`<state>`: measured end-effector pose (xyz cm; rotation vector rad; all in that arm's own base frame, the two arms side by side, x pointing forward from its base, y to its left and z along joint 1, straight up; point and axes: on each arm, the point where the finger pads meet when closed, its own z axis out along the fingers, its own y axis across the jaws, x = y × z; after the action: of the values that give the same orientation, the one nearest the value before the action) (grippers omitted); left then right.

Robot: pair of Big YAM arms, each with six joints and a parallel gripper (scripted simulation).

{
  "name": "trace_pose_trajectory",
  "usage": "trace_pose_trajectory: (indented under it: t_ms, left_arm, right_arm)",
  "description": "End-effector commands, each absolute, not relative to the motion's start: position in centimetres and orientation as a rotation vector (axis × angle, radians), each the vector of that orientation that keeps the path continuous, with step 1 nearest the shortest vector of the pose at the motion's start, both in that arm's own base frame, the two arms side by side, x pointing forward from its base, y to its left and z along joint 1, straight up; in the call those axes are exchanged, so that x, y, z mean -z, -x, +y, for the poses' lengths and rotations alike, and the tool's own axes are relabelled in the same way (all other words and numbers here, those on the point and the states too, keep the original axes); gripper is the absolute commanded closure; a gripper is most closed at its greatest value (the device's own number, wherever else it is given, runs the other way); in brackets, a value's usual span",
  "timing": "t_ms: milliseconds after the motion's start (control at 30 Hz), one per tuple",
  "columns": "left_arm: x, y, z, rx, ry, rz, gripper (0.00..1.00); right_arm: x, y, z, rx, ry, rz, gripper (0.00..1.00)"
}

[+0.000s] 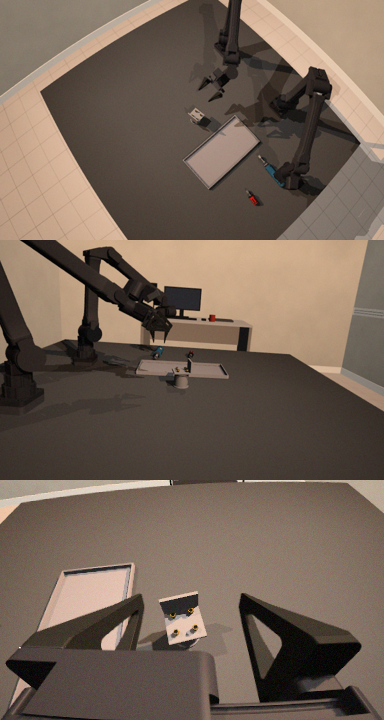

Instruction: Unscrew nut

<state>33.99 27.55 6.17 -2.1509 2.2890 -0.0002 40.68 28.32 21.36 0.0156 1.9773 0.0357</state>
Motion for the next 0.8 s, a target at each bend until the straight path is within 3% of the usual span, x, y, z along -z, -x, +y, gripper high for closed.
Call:
trace_pose_trajectory:
  t_ms: [0, 767]
  left_arm:
    - [-7.4, -35.0, 28.3, 0.004, 2.127, 2.267, 0.35]
    - [-7.4, -35.0, 28.3, 0.004, 2.127, 2.267, 0.35]
  right_arm:
    - [-25.5, -41.8, 28.6, -0.090, -0.081, 1.942, 0.14]
    - [-29.0, -40.2, 25.6, -0.086, -0.151, 2.051, 0.14]
